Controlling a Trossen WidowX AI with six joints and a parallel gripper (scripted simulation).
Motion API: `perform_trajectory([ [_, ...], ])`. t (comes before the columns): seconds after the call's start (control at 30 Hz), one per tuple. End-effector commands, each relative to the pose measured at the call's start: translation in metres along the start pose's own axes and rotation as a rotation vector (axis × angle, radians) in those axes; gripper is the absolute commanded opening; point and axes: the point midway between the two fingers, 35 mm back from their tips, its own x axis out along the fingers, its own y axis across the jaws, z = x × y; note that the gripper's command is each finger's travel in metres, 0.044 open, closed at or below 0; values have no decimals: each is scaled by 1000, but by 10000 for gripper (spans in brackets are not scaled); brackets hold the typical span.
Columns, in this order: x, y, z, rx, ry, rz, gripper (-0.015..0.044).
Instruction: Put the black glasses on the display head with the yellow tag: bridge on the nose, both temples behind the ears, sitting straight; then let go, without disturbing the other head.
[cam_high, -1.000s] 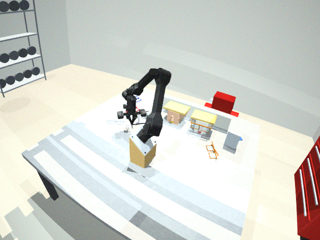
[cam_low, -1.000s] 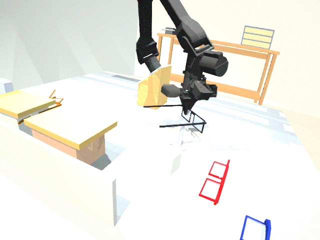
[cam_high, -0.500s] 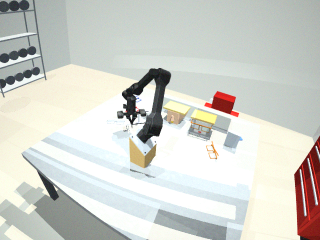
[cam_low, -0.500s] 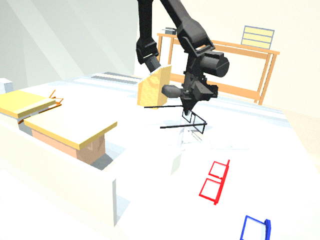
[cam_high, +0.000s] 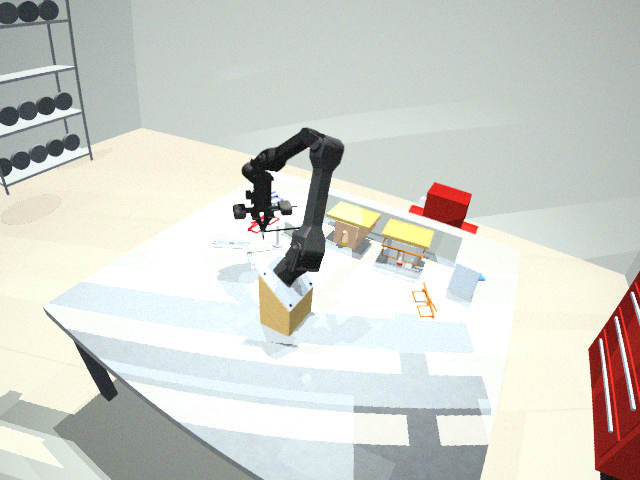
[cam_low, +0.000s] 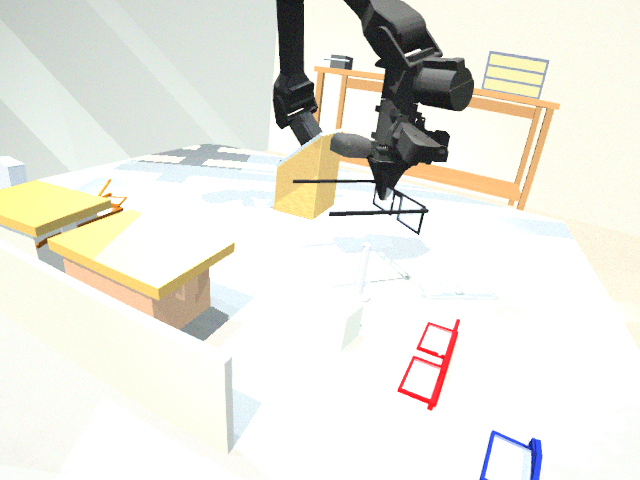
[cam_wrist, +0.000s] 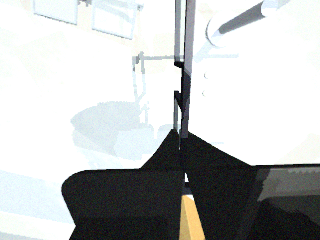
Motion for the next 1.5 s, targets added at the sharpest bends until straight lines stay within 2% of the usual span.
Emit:
perform_trajectory([
  [0.0, -4, -2, -2, -2, 10, 8, 0],
  [0.8, -49, -102, -20, -264, -134, 219, 0],
  [1.47, -68, -183, -70, -466, -338, 257, 0],
])
